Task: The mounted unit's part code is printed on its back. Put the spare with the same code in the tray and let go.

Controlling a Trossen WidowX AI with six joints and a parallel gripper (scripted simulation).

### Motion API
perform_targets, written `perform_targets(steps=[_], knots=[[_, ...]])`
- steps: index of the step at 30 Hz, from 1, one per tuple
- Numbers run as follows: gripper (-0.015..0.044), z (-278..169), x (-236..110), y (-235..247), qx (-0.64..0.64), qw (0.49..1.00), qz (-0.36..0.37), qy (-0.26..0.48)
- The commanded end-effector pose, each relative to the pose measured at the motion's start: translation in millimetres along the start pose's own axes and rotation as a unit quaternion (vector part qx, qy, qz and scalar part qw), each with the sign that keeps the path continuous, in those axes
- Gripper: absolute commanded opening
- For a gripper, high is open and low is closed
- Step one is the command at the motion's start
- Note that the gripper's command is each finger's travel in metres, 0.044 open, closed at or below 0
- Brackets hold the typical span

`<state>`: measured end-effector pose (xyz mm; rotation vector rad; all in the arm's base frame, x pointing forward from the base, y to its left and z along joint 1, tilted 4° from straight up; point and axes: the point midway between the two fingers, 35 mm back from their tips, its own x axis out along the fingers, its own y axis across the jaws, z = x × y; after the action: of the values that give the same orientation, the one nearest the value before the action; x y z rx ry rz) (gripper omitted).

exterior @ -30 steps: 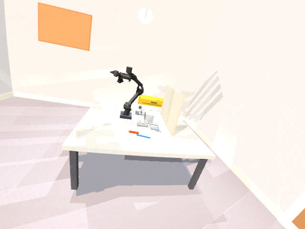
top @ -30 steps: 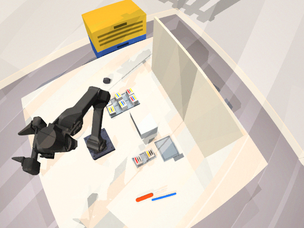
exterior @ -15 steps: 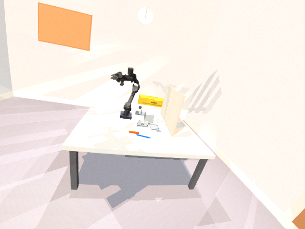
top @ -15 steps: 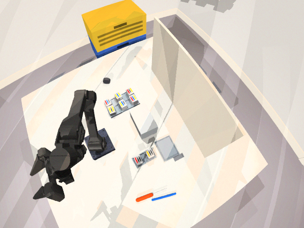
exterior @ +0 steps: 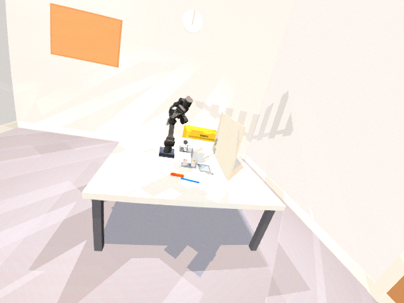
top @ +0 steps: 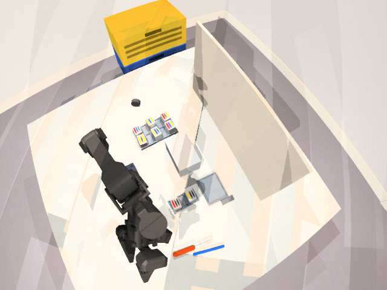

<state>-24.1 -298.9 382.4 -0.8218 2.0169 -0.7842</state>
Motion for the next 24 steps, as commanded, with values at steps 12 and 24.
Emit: perform_targets(steps=[12,24], knots=[[0.0440,228.0,-105.5,10.0,0.090,0.935,0.120,-0.322],[0.0440,318.3,-250.0,103.5,0.080,0.863,0.312,-0.388]])
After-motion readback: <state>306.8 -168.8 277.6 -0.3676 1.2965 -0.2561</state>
